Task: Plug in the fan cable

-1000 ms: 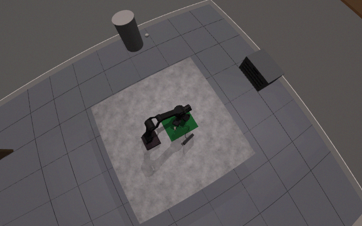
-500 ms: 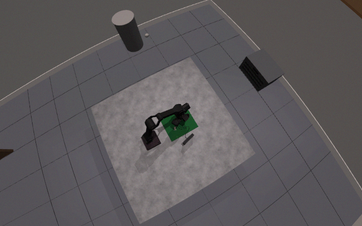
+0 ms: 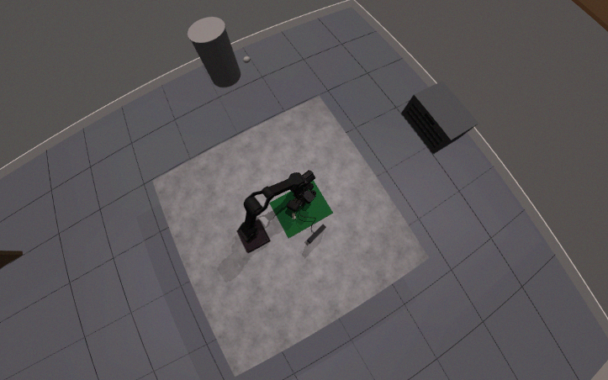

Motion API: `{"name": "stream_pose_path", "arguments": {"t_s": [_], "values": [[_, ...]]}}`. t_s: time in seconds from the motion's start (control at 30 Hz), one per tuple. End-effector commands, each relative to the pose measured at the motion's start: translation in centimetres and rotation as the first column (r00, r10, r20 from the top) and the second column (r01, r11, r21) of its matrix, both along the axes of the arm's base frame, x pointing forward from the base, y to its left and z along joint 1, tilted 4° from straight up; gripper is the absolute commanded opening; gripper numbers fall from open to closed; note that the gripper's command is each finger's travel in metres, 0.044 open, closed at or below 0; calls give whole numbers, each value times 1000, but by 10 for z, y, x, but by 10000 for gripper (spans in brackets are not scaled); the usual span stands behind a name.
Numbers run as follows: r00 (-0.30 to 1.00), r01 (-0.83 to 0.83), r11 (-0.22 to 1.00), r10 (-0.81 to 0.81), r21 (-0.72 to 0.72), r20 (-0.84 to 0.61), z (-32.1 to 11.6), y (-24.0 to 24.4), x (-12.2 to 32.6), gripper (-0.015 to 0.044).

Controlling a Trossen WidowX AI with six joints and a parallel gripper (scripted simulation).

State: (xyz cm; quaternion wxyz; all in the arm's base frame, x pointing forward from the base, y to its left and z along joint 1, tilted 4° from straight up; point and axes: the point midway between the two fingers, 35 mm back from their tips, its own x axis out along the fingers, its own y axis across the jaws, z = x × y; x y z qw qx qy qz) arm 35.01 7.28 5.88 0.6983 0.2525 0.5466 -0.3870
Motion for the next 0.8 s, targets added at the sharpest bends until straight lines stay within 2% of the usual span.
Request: {"name": "stream_pose_path", "arguments": {"t_s": [0.0,0.77], "values": [[1000,11,999,-10,-48,12,-4,-1,-1,0],[989,60,949,-14,-310,150,-16,-2,-4,0]]}}
